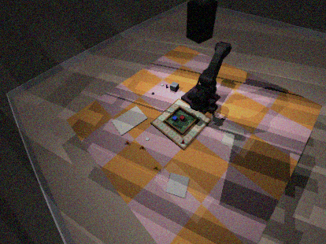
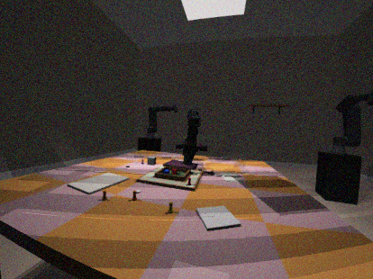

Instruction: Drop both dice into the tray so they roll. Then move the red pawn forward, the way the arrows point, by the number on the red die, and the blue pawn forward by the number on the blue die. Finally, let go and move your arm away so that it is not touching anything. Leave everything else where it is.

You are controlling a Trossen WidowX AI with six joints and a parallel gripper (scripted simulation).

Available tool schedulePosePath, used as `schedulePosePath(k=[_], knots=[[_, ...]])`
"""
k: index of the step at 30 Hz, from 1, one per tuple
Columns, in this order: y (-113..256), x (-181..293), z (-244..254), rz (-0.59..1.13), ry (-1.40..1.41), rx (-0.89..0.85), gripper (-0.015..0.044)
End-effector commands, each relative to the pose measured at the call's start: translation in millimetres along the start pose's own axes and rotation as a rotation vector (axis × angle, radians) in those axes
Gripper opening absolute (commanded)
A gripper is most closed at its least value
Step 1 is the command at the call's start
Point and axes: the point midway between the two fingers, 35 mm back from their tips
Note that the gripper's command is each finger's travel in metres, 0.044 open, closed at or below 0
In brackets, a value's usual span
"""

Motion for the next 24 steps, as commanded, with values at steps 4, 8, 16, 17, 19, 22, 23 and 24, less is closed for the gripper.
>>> schedulePosePath(k=[4, 8, 16, 17, 19, 22, 23, 24], knots=[[-14.3, 1.3, -0.1, 0.001, 0.007, -0.004, 0.0000], [-30.5, 1.6, -0.1, 0.001, 0.007, -0.004, 0.0000], [-39.0, 1.9, -0.2, 0.001, 0.007, -0.004, 0.0000], [-40.2, 1.9, -0.2, 0.001, 0.007, -0.004, 0.0000], [-43.2, 1.9, -0.2, 0.001, 0.007, -0.004, 0.0000], [-48.0, 1.9, -0.2, 0.001, 0.007, -0.004, 0.0000], [-49.6, 1.9, -0.2, 0.001, 0.007, -0.004, 0.0000], [-51.2, 2.0, -0.2, 0.001, 0.007, -0.004, 0.0000]])
Point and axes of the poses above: the point midway between the two fingers, 35 mm back from their tips, its own y axis back along the fingers, its own z axis across the jaws, x = y × z, and after that the axes turned 3 degrees about -y, right-handed
